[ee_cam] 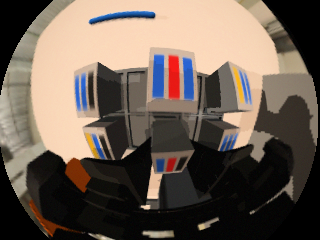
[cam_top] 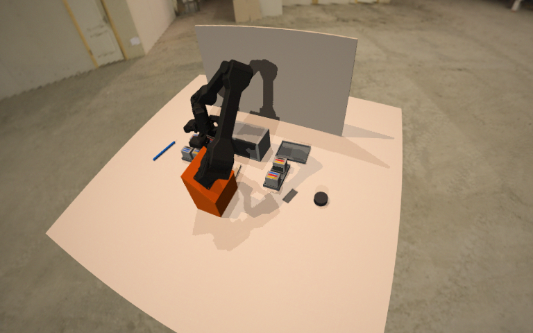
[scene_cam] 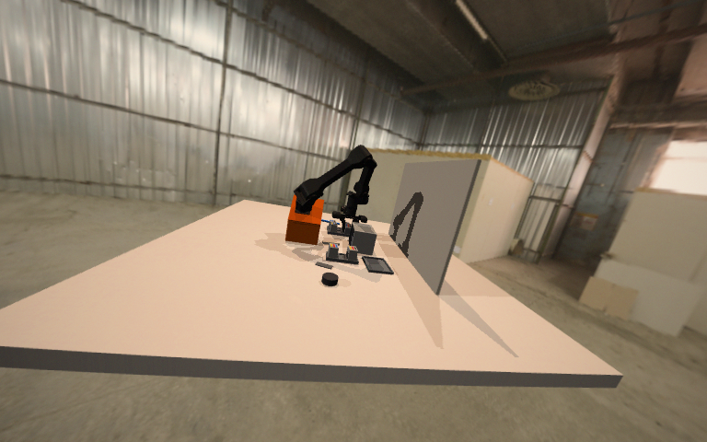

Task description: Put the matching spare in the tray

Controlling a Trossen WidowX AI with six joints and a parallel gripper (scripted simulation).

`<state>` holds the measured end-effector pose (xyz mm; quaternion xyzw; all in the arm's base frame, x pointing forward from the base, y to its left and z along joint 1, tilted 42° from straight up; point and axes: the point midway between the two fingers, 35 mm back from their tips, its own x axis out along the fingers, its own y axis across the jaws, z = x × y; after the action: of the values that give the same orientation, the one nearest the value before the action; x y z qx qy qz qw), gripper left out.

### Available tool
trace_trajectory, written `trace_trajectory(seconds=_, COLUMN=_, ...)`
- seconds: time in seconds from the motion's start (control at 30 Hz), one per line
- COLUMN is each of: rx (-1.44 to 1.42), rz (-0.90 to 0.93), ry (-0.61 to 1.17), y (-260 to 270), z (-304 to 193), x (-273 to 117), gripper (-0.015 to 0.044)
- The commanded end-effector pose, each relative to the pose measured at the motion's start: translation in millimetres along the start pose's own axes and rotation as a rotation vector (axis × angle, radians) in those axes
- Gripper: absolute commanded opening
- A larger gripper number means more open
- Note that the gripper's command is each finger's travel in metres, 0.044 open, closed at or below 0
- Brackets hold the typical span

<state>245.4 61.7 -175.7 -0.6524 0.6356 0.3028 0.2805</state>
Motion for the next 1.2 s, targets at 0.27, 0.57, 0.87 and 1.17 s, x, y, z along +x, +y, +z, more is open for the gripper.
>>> trace_trajectory(seconds=0.27, rx=-0.005, rz=-0.002, ry=0.000, y=-1, z=1, x=-68, gripper=0.0000)
trace_trajectory(seconds=0.57, rx=-0.006, rz=-0.002, ry=0.001, y=0, z=1, x=-80, gripper=0.0000)
trace_trajectory(seconds=0.87, rx=-0.010, rz=-0.001, ry=0.003, y=-3, z=0, x=-107, gripper=0.0000)
trace_trajectory(seconds=1.17, rx=-0.007, rz=-0.001, ry=-0.002, y=-3, z=-2, x=-153, gripper=0.0000)
